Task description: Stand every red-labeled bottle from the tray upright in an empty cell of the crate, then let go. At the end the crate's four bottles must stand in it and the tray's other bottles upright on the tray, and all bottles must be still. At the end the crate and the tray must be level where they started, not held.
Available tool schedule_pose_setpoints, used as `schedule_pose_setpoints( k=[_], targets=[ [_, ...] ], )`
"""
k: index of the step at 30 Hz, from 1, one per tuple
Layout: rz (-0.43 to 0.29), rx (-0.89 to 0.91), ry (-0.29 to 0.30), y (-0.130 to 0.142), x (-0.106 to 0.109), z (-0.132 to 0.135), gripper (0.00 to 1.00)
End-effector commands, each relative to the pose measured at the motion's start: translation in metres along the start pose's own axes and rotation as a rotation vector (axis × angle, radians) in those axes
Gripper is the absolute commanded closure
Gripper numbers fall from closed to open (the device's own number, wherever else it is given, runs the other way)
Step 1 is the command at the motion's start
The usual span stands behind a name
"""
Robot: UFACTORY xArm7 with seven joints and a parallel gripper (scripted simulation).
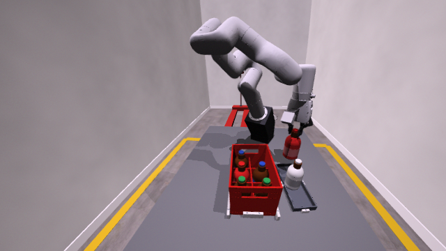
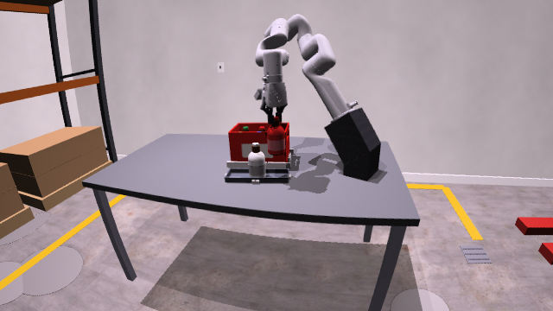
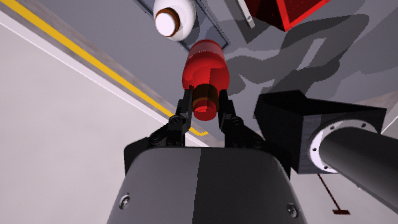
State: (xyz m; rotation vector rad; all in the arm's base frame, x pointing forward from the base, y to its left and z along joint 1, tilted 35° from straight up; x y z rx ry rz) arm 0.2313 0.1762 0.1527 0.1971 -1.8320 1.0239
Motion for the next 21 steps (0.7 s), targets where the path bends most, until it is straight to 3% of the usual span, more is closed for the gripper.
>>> schedule_pose_setpoints(
  k=[1,21],
  targets=[
    [-0.001,0.000,-0.003,0.0001,0.0036,-0.0011,1.00],
    [-0.001,0.000,-0.003,0.0001,0.0081,-0.0011,1.00]
  ],
)
Point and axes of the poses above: the point where the finger pads meet when closed, its own x axis back along the fingers, its own z axis across the jaws, y = z × x, the point moved 4 cm from there along x, back along the fingers, and after that the axes turned 6 degrees about -x, right-handed, at the moved point
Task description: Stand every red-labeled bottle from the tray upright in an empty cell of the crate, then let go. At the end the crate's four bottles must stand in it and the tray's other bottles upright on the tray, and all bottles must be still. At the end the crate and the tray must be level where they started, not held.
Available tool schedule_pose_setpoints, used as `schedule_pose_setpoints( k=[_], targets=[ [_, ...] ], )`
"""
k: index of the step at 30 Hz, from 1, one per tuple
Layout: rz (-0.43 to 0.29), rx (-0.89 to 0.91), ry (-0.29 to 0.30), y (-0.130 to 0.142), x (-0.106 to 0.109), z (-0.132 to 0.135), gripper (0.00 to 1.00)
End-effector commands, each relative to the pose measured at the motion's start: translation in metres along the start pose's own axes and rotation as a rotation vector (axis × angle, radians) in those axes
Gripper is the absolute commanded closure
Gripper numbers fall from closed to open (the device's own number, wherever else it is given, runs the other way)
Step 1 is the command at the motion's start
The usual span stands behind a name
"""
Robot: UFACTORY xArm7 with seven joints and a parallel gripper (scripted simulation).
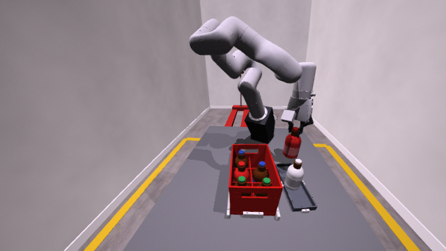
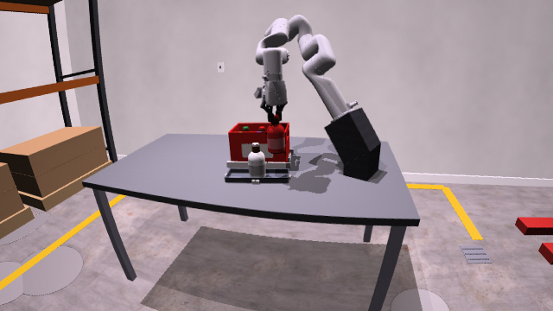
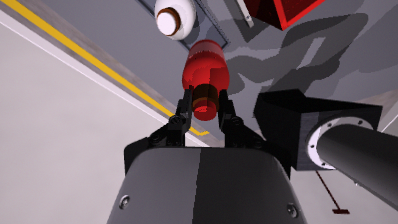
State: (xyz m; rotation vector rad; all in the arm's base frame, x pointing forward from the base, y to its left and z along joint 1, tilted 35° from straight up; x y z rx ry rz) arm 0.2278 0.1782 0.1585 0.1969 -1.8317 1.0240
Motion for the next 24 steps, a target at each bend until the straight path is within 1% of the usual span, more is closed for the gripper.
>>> schedule_pose_setpoints(
  k=[1,24],
  targets=[
    [-0.001,0.000,-0.004,0.0001,0.0011,-0.0012,1.00],
    [-0.001,0.000,-0.004,0.0001,0.0050,-0.0012,1.00]
  ],
)
Point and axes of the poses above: the point where the finger pads meet when closed, its own x axis back along the fingers, its own z axis across the jaws, y = z × x, the point moved 4 cm from there along x, back along the fingers, and after that the axes turned 6 degrees about -x, right-handed, at the moved point
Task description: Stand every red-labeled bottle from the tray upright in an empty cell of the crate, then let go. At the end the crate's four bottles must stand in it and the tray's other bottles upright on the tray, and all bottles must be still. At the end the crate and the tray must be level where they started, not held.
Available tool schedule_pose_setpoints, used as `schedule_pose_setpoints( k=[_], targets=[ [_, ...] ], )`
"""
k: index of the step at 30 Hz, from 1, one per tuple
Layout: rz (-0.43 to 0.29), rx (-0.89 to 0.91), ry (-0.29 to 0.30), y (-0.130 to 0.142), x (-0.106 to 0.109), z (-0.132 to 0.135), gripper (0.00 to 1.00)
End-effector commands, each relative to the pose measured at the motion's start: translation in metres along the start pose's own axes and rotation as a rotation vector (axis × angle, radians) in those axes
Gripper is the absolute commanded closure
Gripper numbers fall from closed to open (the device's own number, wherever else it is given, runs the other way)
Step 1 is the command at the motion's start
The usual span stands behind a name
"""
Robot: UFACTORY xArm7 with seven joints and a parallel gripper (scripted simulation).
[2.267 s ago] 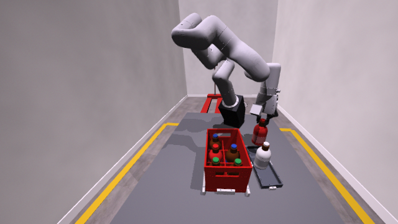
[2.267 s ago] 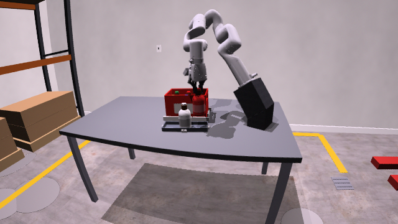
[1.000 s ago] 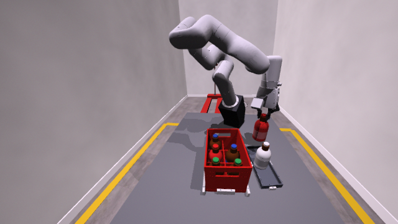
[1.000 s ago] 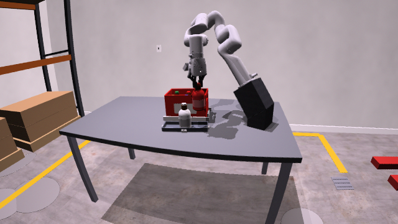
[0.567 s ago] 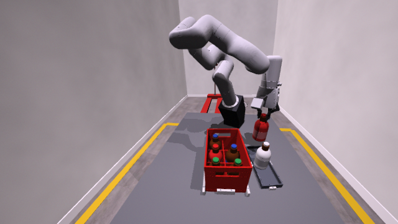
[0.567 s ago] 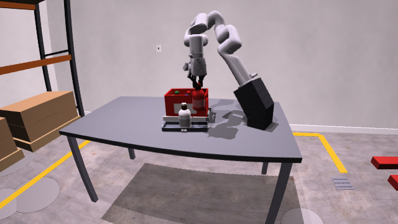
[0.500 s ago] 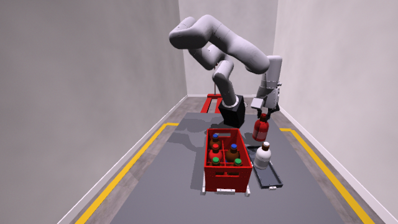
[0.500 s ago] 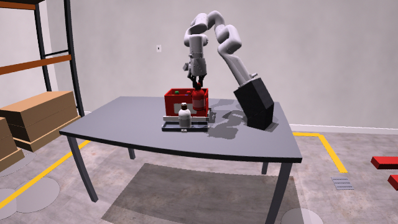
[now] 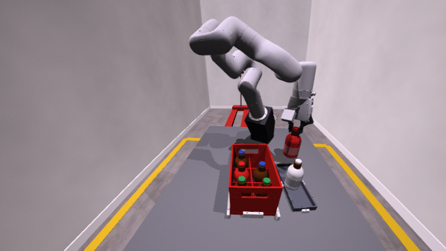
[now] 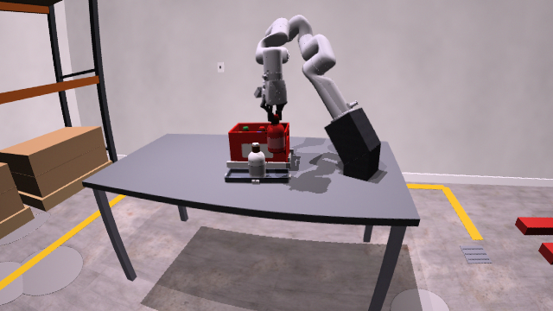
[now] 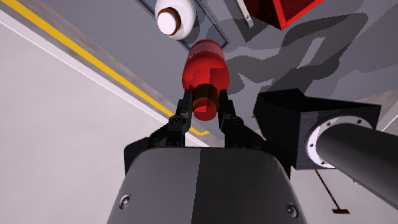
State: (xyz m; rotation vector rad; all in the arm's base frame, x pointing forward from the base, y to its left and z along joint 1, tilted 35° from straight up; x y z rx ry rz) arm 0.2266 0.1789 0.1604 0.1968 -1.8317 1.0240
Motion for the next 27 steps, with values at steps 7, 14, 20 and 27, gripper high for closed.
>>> schedule_pose_setpoints(
  k=[7,14,20,27],
  targets=[
    [-0.001,0.000,-0.004,0.000,0.008,-0.001,1.00],
    [-0.001,0.000,-0.004,0.000,0.014,-0.001,1.00],
    [-0.001,0.000,-0.004,0.000,0.022,-0.001,1.00],
    [-0.001,0.000,-0.004,0.000,0.028,-0.001,1.00]
  ],
)
Point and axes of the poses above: the point where the finger pads meet when closed, its own x axis back along the fingers, its own z axis across the jaws, y = z × x, the point moved 4 cm from there along x, back along the fingers, and after that the axes turned 6 degrees about -x, right-handed, at the moved point
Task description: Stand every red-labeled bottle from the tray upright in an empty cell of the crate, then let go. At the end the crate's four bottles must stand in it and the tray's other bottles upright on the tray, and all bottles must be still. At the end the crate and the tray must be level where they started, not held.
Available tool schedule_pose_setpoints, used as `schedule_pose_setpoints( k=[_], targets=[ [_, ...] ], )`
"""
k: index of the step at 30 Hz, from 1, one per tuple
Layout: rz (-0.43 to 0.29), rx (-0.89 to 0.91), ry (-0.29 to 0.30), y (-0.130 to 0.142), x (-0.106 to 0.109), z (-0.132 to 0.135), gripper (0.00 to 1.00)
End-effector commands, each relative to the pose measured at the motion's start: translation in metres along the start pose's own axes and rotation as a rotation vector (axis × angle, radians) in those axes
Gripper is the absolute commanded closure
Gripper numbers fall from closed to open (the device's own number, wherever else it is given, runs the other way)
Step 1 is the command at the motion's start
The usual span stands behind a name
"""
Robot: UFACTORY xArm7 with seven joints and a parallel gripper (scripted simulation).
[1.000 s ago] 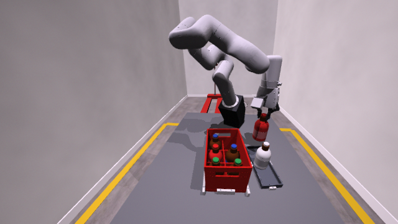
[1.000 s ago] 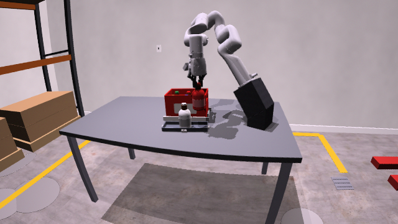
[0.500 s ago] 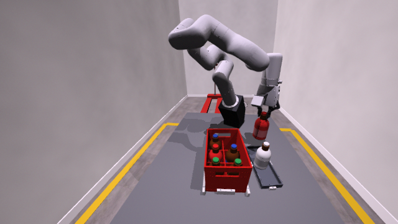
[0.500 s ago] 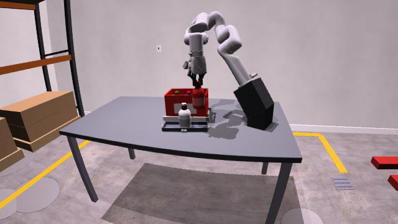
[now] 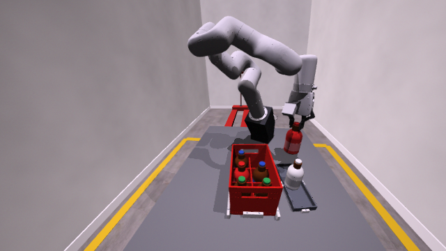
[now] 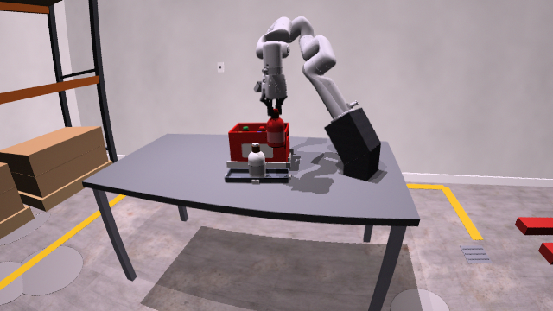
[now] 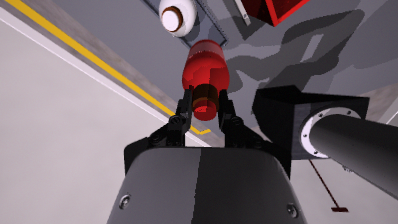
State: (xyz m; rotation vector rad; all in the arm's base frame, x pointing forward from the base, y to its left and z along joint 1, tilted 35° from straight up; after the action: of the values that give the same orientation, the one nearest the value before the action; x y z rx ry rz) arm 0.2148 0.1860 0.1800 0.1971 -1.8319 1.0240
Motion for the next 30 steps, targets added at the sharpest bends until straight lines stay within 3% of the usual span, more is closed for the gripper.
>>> schedule_pose_setpoints(
  k=[1,30],
  targets=[
    [-0.001,0.000,-0.003,0.000,0.005,-0.001,1.00],
    [-0.001,0.000,-0.003,0.000,0.015,-0.001,1.00]
  ],
)
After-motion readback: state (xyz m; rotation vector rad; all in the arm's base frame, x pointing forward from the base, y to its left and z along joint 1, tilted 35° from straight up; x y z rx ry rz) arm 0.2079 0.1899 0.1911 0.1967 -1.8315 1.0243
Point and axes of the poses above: the point where the finger pads meet when closed, its own x axis back along the fingers, its own z axis across the jaws, y = z × x, the point moved 4 cm from there along x, back along the fingers, and after that the axes turned 6 degrees about -x, right-handed, at the moved point
